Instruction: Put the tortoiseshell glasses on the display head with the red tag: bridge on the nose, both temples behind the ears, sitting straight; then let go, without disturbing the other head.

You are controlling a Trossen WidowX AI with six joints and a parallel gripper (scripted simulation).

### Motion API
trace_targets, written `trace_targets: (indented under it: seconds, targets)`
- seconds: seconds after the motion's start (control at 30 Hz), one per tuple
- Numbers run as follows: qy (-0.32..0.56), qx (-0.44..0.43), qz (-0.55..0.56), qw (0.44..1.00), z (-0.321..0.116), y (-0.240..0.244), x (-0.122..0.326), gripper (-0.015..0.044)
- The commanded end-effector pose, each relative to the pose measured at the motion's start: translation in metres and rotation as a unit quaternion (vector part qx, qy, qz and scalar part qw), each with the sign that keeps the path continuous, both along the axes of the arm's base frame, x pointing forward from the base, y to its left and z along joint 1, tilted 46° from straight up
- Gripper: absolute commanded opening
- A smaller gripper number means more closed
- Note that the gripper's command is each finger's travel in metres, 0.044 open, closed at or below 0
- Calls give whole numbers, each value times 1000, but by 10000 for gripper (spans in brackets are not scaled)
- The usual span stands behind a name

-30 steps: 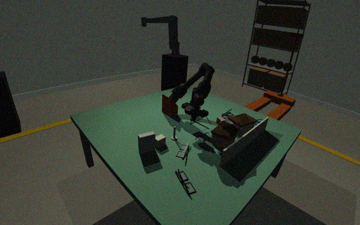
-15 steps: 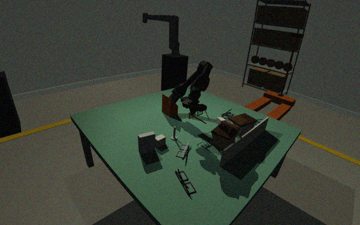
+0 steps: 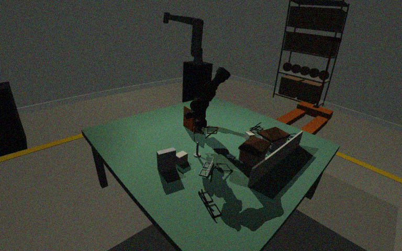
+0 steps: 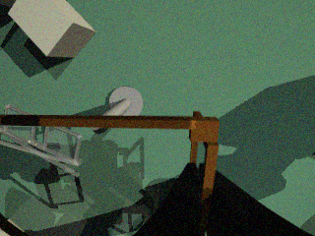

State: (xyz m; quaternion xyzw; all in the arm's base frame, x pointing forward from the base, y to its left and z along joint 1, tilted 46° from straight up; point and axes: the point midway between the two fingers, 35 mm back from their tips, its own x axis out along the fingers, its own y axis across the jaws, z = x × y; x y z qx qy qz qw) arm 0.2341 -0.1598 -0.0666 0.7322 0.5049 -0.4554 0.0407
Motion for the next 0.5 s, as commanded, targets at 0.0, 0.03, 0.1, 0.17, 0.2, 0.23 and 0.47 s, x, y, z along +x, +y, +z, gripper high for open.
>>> trace_targets:
  seconds: [0.0,0.03,0.1,0.17,0.2,0.23,0.47]
  targets:
    - [49,2,-50,998,-16,-15,-13,0]
    - [64,5,-66,996,-21,-18,-17,0]
    - [92,9,-93,991,-29,-24,-26,0]
    - [102,11,-103,989,-33,-26,-29,0]
    - [102,11,-103,989,-33,-26,-29,0]
    - [102,11,-103,989,-33,-26,-29,0]
    - [102,11,-103,989,-37,-22,-28,0]
